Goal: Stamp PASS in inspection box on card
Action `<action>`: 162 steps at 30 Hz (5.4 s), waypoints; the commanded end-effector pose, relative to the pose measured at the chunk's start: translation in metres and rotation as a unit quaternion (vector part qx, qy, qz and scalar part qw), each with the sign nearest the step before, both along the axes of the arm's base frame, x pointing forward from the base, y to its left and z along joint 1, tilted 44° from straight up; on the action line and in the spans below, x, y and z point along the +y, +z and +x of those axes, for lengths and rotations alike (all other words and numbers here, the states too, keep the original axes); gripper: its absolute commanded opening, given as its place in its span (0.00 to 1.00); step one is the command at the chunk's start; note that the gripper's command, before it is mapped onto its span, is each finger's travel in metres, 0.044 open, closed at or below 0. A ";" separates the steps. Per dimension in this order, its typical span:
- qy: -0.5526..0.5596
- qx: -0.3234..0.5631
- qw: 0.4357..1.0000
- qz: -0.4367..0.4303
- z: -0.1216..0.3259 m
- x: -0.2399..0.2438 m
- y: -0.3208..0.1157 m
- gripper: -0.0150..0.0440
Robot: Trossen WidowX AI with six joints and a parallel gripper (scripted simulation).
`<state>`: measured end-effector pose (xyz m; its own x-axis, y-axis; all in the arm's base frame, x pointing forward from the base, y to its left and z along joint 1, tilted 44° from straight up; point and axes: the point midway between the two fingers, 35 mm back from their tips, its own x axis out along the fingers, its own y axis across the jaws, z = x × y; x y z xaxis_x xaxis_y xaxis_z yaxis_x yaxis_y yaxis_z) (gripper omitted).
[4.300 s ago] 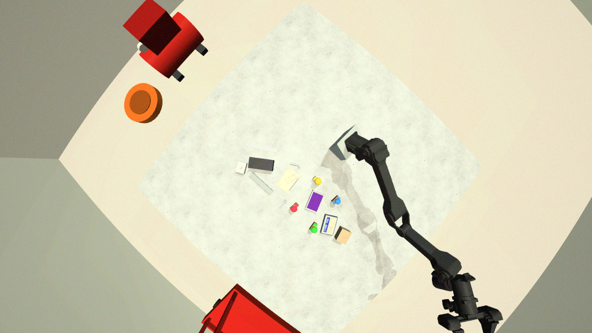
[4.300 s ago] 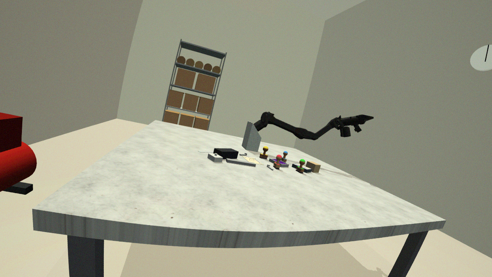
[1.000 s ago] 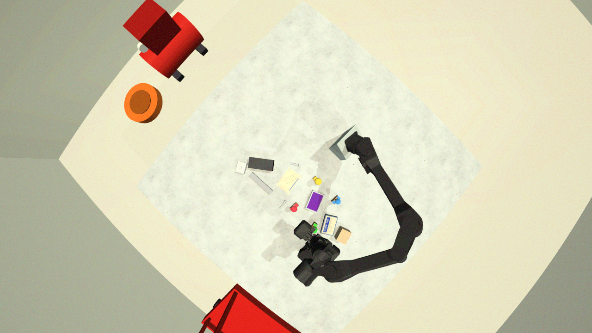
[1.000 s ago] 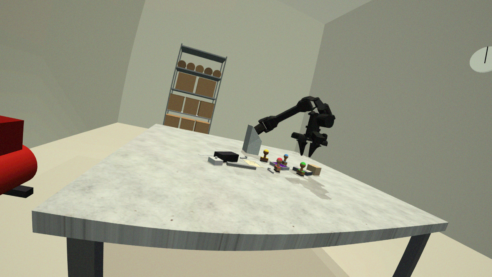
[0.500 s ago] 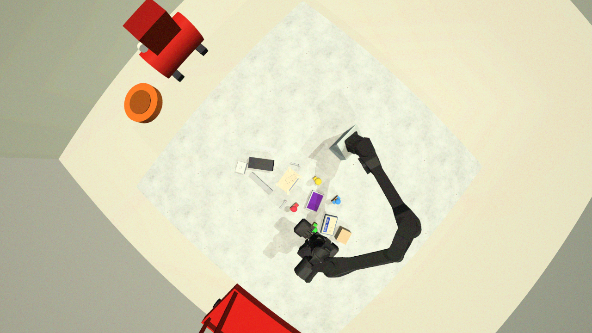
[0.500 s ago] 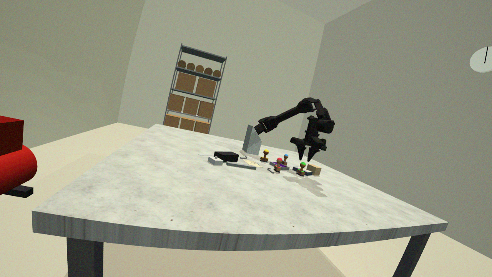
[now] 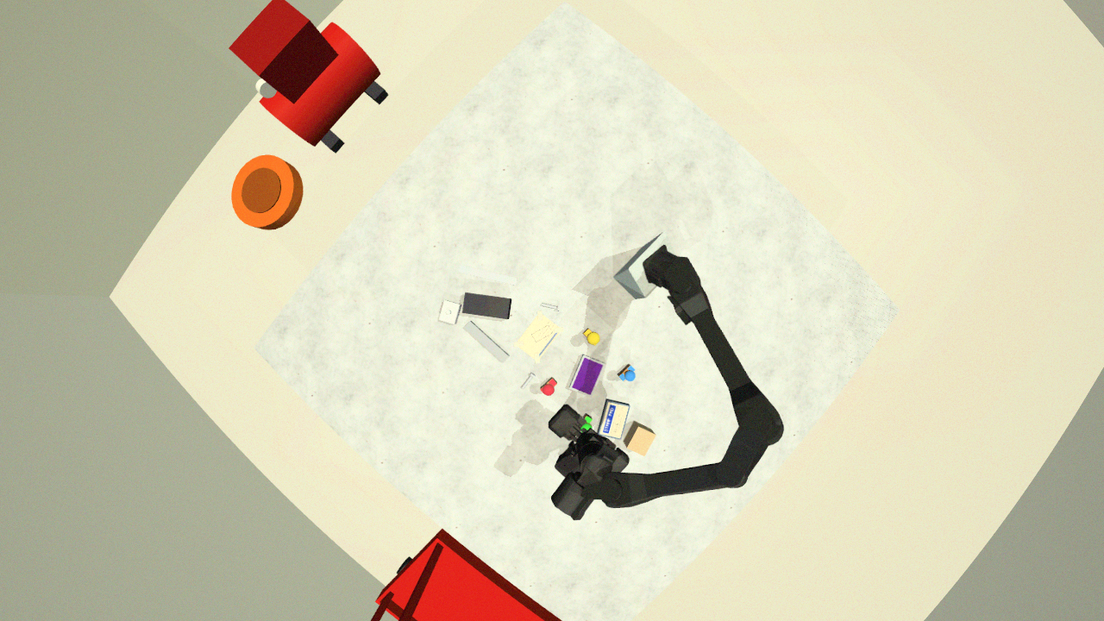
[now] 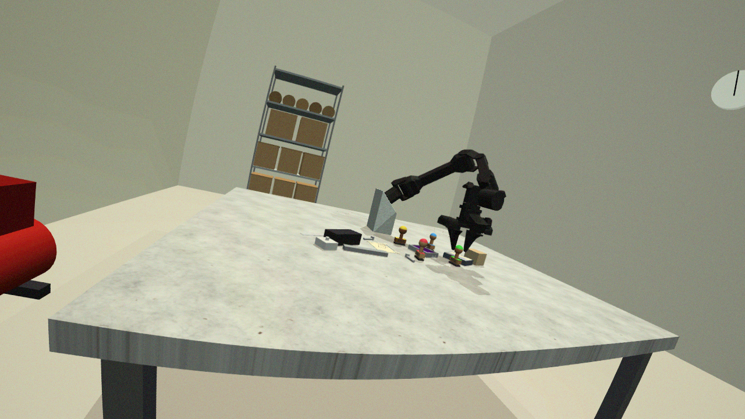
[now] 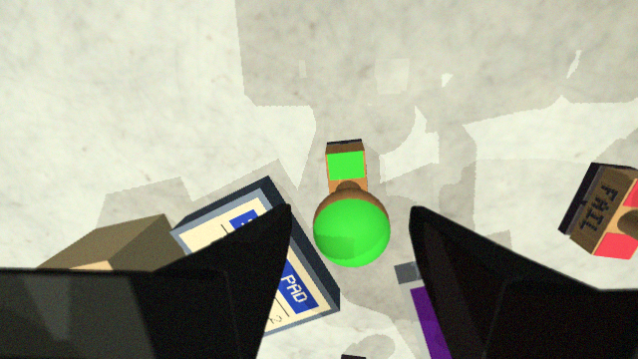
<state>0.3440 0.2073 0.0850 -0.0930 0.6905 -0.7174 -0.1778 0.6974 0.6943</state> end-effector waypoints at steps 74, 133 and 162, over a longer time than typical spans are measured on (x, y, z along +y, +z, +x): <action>0.001 0.002 1.000 0.003 -0.001 0.002 -0.003 0.25; 0.002 0.003 1.000 0.007 0.002 -0.018 0.017 0.25; 0.002 0.004 1.000 0.009 0.003 -0.029 0.027 0.25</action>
<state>0.3462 0.1800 0.1095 -0.1021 0.6993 -0.7075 -0.1692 0.6886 0.7051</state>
